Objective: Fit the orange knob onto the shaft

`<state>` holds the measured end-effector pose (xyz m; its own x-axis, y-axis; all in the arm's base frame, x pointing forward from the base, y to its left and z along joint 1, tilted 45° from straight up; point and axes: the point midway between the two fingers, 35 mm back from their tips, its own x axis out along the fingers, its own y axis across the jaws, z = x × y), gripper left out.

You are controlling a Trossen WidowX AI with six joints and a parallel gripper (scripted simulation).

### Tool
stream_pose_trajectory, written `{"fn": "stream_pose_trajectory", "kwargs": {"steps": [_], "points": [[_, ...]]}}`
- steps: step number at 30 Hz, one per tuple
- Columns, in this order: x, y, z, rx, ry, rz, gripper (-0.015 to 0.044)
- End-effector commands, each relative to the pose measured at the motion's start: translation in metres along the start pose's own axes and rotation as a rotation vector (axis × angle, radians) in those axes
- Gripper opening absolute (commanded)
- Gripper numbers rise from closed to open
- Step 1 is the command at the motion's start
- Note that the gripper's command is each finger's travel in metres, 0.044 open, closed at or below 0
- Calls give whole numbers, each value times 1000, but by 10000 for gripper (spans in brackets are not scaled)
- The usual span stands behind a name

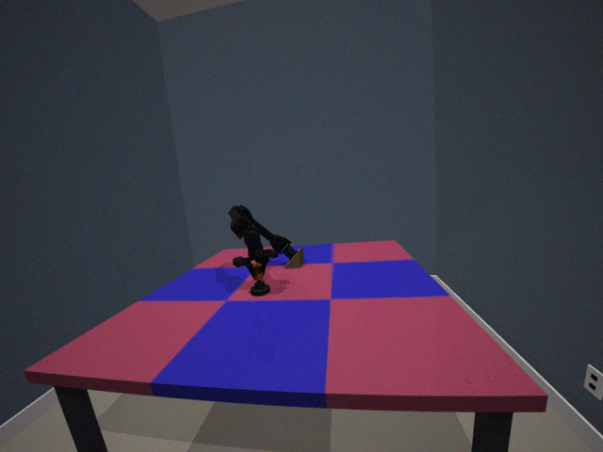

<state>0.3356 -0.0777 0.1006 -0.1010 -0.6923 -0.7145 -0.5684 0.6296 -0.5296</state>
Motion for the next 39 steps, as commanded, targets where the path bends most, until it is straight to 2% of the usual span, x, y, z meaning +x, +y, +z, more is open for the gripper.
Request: {"fn": "stream_pose_trajectory", "kwargs": {"steps": [1, 24, 31, 39], "points": [[0, 0, 0, -15, -2, -5, 0], [-1, 1, 0, -15, -2, -5, 0], [-1, 1, 1, -214, -2, -5, 0], [1, 1, 0, -225, -2, -5, 0]]}}
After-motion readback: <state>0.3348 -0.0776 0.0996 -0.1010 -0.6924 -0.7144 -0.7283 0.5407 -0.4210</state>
